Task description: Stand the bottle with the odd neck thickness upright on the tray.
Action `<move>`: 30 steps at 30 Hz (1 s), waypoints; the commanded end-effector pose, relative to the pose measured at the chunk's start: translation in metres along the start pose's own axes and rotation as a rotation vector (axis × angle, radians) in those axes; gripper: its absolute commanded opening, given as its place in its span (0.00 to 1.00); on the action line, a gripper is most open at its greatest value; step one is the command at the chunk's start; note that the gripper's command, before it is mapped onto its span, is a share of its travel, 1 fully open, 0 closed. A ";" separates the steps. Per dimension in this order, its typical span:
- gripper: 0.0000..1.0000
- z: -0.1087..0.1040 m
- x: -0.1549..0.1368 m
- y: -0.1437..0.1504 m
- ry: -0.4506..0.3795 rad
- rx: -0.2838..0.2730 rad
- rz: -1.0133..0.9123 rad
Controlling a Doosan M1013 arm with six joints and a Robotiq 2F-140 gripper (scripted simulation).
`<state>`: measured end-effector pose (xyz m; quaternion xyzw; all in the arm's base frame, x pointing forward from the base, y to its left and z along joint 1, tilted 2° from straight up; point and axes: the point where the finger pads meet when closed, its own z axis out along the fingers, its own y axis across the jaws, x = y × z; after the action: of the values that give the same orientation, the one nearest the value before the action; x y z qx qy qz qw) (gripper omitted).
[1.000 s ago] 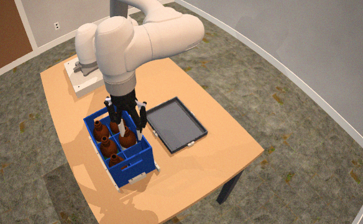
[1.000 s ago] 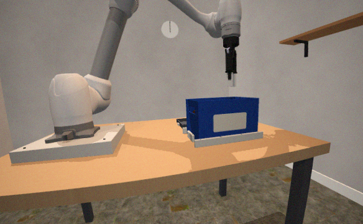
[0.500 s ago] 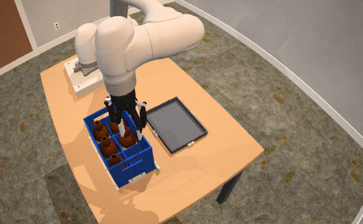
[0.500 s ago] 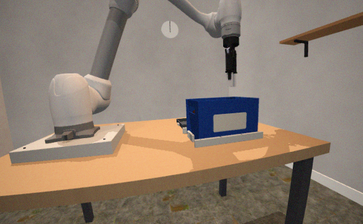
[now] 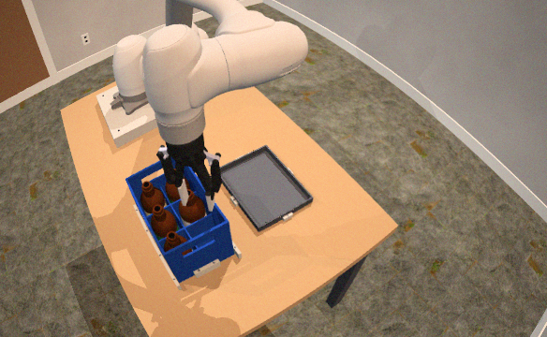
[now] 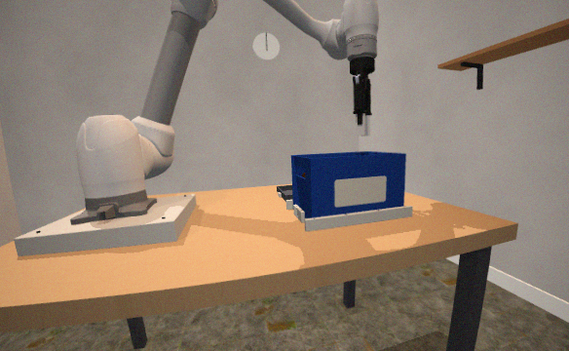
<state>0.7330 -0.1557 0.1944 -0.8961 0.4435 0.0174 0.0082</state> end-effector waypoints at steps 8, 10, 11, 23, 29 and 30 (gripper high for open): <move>0.38 0.003 0.000 0.000 0.000 0.000 0.000; 0.38 0.004 0.000 0.000 0.000 0.000 0.000; 0.38 0.004 0.000 0.000 0.000 0.000 0.000; 0.38 0.016 0.000 0.000 0.000 0.000 0.000; 0.38 0.022 0.000 0.000 0.000 0.000 0.000; 0.38 0.023 0.000 0.000 0.000 0.000 0.000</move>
<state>0.7325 -0.1551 0.1731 -0.8961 0.4435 0.0175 0.0082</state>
